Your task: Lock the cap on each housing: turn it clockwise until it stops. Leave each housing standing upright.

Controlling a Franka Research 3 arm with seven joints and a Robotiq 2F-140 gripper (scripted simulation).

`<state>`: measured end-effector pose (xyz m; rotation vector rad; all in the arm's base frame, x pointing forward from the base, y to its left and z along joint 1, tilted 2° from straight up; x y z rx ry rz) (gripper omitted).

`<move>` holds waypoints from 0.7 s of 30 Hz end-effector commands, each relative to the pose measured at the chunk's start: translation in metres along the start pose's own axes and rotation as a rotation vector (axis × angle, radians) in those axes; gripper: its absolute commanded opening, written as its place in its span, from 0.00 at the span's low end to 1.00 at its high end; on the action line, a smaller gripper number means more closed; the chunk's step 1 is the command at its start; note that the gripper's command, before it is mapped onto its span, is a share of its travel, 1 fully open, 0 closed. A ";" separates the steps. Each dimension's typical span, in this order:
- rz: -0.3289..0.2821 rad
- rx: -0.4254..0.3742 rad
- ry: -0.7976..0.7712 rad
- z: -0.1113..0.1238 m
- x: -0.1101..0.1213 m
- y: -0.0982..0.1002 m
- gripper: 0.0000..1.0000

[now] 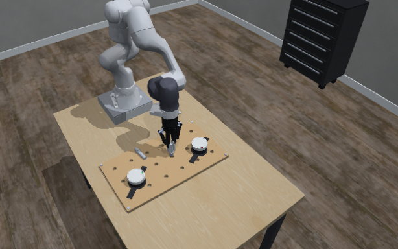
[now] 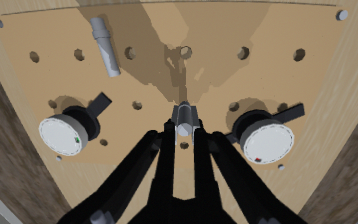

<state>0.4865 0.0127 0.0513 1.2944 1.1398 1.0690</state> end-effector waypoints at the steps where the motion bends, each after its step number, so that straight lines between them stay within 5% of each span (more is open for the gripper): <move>1: 0.004 -0.008 0.004 0.002 0.000 0.000 0.10; 21: 0.004 -0.008 0.004 0.003 0.000 -0.003 0.10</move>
Point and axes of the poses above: the point where the finger pads meet when closed, its own y axis back along the fingers, its own x axis across the jaws, z = x × y, the point moved 4 cm from there along y, back along the fingers, and after that the axes turned 9 degrees about -y, right-handed, at the moved point
